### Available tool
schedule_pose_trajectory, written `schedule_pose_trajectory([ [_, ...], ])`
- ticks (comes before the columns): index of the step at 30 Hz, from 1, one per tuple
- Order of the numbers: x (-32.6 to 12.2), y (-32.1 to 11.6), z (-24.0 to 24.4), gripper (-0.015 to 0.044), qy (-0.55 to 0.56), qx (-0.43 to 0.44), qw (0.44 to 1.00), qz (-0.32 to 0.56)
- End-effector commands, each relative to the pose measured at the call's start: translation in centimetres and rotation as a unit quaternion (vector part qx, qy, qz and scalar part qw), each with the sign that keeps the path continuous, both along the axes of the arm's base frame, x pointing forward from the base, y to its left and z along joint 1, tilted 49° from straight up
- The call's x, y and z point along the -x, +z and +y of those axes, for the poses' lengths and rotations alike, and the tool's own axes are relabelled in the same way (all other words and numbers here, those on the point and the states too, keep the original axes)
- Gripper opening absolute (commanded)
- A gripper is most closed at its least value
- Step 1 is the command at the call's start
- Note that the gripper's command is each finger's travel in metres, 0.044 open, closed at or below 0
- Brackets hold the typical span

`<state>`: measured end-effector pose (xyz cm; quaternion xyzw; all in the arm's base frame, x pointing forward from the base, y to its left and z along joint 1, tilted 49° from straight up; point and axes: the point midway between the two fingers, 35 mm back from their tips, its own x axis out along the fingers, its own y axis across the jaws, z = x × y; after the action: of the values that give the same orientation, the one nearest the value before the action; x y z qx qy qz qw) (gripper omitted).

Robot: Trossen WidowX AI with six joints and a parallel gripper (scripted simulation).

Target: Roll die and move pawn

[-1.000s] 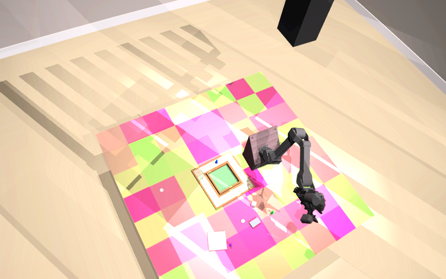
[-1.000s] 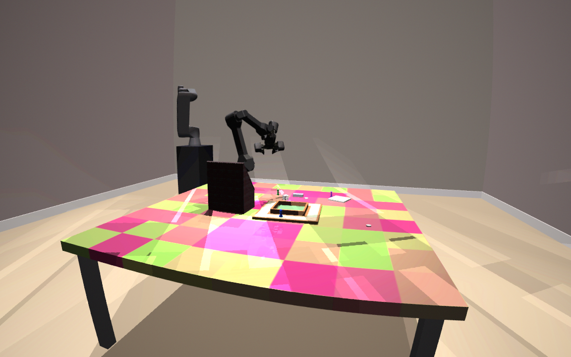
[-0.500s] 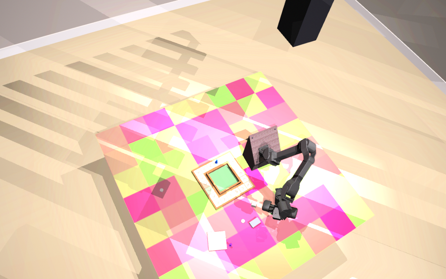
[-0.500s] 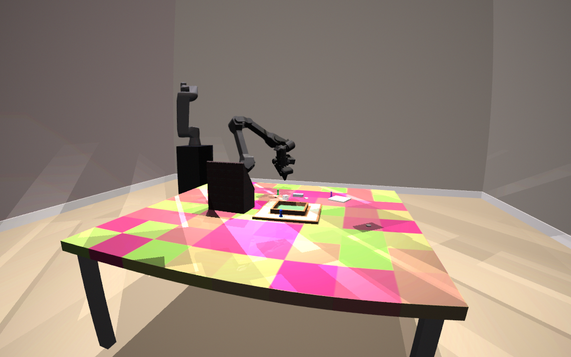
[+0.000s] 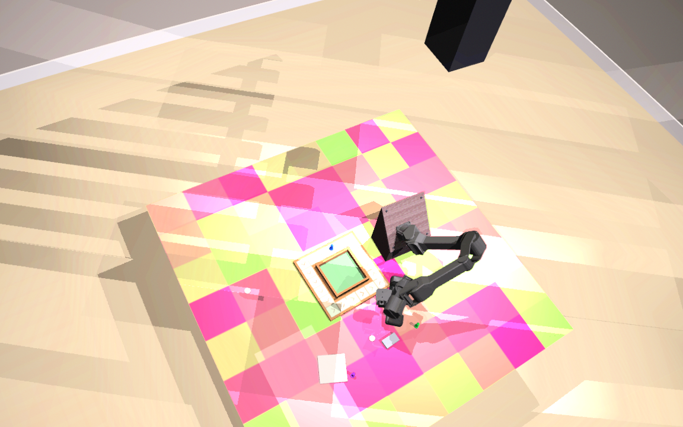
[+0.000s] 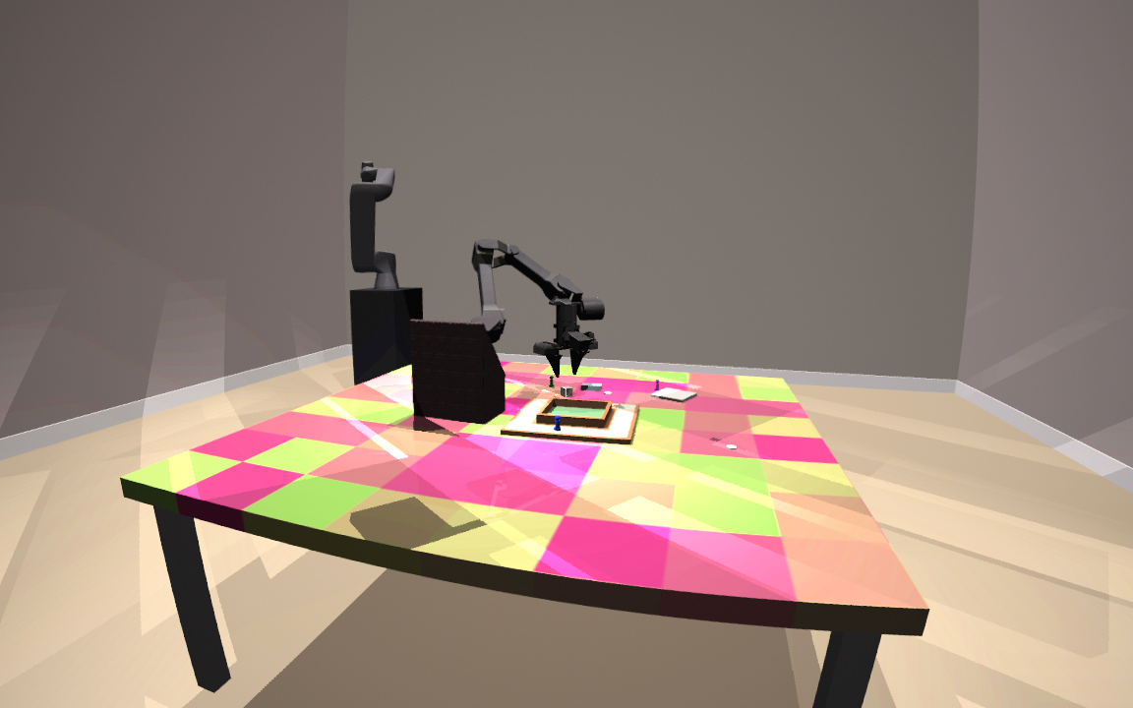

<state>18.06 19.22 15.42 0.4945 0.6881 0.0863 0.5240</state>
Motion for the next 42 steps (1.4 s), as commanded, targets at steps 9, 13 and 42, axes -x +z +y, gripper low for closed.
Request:
schedule_pose_trajectory([
  [9,-0.3,-1.1,0.5,0.0275,-0.021,0.006,0.999,0.031],
  [13,-0.3,-1.4,0.9,0.0275,-0.022,0.006,0.999,0.031],
  [42,-0.5,-3.4,3.4,0.0118,-0.021,0.005,0.999,0.031],
])
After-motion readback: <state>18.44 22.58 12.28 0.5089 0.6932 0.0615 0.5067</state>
